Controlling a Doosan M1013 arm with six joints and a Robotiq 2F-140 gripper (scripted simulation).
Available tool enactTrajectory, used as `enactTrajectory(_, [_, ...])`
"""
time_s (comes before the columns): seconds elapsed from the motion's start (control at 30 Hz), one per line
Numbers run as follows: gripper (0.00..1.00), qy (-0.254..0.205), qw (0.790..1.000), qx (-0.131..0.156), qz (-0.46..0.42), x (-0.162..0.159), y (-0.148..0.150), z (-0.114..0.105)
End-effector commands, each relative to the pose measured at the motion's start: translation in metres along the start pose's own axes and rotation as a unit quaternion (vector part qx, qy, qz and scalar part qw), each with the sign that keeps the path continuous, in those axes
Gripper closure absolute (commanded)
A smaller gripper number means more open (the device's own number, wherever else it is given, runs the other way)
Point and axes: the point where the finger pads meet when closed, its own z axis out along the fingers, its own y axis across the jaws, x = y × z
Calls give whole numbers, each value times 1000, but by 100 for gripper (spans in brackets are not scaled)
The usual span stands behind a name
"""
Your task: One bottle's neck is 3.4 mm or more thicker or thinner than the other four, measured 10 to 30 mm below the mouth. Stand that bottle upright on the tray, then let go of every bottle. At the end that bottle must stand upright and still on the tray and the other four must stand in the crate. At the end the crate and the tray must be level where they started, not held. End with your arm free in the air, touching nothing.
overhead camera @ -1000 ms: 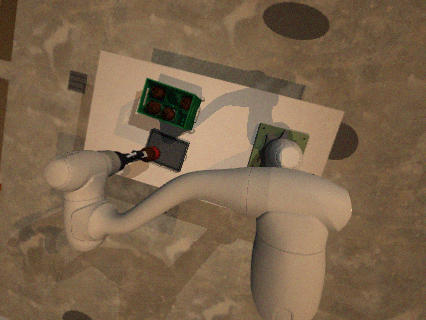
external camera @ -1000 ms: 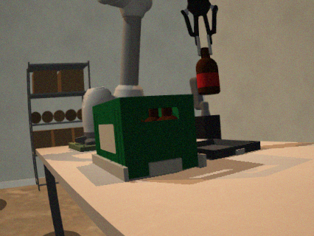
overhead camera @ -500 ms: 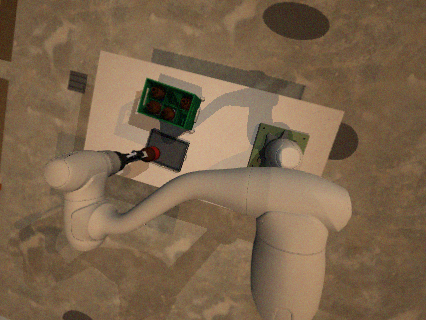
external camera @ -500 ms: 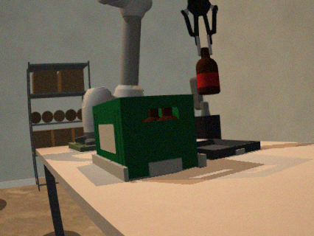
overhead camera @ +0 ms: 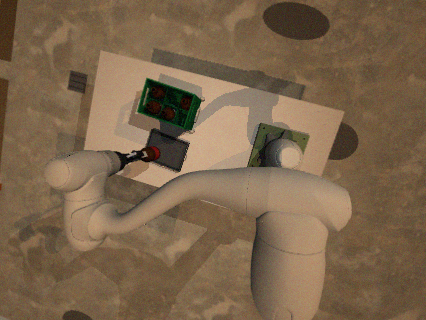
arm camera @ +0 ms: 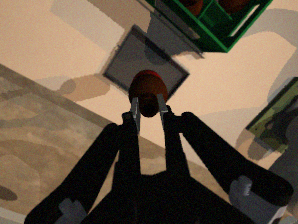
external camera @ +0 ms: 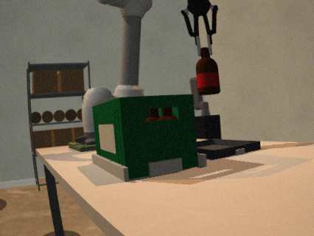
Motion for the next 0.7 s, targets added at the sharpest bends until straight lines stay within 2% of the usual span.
enactTrajectory(0.0, [100, 0, 1000, 0, 0, 0, 0, 0])
enactTrajectory(0.67, [100, 0, 1000, 0, 0, 0, 0, 2])
